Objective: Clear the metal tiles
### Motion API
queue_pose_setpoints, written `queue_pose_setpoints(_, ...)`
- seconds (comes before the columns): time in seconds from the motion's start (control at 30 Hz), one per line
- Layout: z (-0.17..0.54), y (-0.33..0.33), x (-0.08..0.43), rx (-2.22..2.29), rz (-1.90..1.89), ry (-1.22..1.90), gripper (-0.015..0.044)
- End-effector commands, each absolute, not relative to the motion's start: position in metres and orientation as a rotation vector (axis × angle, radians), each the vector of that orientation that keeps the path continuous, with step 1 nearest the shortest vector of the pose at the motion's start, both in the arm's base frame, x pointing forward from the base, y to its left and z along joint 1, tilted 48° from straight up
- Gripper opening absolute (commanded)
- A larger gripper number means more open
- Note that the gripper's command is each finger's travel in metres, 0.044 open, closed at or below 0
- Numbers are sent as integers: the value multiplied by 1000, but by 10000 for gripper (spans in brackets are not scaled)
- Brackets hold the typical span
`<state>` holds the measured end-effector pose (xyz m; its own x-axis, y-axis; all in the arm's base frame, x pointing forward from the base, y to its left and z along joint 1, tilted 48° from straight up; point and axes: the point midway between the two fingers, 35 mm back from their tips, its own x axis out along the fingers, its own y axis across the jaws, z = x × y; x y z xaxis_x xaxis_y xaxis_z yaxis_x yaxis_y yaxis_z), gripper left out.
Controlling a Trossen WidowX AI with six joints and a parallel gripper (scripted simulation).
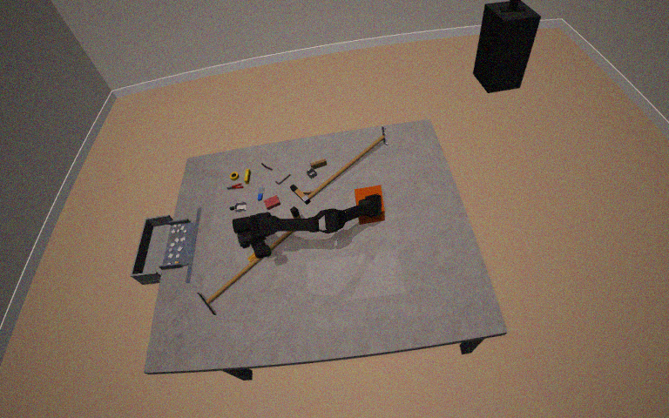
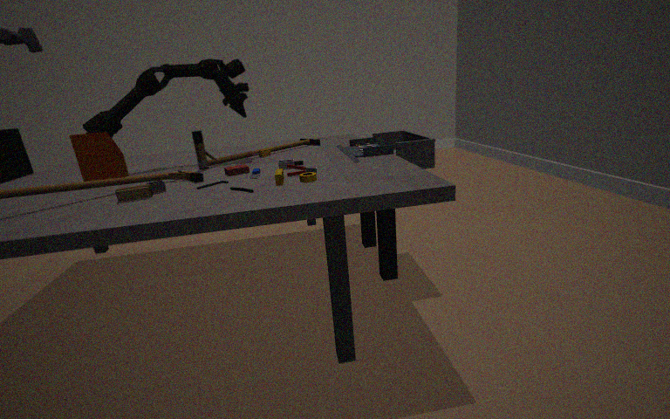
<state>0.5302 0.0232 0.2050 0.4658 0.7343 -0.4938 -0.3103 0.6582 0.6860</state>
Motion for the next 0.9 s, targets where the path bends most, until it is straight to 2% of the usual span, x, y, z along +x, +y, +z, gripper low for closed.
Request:
queue_pose_setpoints(0.0, 198, 32, 531, 562, 687, 878, 0)
queue_pose_setpoints(0.87, 152, 81, 544, 557, 685, 882, 0)
